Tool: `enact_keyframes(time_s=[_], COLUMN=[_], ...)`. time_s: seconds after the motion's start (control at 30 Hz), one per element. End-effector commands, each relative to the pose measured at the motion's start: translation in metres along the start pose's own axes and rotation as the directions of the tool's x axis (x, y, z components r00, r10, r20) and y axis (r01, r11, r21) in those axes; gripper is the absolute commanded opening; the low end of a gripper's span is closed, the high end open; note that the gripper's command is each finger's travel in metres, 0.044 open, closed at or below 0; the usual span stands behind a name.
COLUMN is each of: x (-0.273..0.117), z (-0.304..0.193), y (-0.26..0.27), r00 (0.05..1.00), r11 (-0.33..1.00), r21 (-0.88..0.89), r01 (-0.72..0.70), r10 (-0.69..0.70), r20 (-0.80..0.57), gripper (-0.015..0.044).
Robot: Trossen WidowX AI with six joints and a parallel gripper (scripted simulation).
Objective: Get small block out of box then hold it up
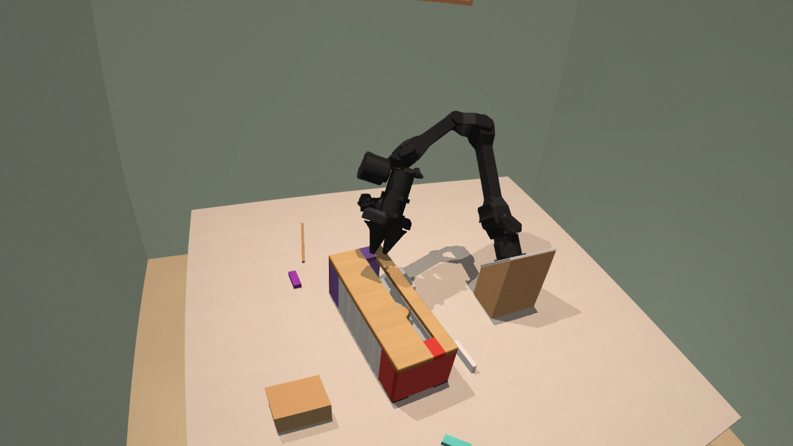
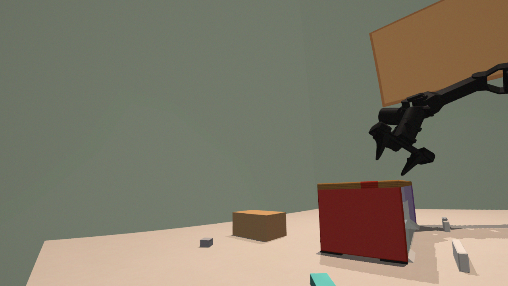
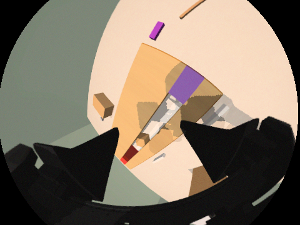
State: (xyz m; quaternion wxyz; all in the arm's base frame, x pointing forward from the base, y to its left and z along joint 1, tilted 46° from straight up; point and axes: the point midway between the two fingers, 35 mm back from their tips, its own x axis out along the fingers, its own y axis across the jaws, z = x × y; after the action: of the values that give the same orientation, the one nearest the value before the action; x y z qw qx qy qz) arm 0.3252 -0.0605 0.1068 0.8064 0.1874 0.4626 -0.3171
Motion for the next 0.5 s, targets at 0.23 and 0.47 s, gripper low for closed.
enact_keyframes(time_s=[0.23, 0.47], x=[0.042, 0.054], z=[-0.101, -0.152], y=[0.048, 0.060], r00=[0.886, 0.743], r11=[0.271, -0.449], r21=[-0.962, -0.859], r01=[0.039, -0.245], r10=[-0.454, -0.657], r20=[-0.092, 0.131], gripper=[0.0400, 0.0400])
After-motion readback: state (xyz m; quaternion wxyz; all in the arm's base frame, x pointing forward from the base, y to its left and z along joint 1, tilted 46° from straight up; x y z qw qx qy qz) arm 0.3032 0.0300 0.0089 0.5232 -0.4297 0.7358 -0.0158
